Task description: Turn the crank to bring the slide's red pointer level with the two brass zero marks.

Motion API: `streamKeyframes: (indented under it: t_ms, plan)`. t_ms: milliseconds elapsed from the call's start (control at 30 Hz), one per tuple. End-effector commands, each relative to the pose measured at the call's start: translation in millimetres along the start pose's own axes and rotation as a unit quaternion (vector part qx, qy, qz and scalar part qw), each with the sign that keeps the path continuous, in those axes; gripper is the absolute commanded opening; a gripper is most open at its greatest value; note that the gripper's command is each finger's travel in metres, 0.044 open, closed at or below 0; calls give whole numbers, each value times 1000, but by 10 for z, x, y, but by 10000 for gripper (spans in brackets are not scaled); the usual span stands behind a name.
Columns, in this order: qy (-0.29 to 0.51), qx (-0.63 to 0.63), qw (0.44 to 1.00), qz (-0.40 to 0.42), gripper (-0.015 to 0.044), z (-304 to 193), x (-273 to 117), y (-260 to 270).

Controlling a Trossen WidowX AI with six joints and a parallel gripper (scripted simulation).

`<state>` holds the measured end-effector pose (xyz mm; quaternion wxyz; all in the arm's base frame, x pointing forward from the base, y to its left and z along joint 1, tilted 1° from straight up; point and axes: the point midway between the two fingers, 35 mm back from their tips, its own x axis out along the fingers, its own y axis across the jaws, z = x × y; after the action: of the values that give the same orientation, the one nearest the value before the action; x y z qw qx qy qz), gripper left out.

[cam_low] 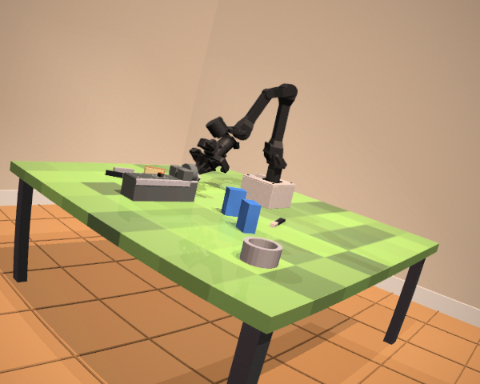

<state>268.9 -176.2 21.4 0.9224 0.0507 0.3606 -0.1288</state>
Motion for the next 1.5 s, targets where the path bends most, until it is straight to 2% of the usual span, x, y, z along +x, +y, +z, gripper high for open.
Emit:
streamKeyframes:
  t_ms: [0,1467]
  plan:
    - [1,-2,1000,-2,0,-21,21,-20]
    - [2,-2,1000,-3,0,-166,164,-51]
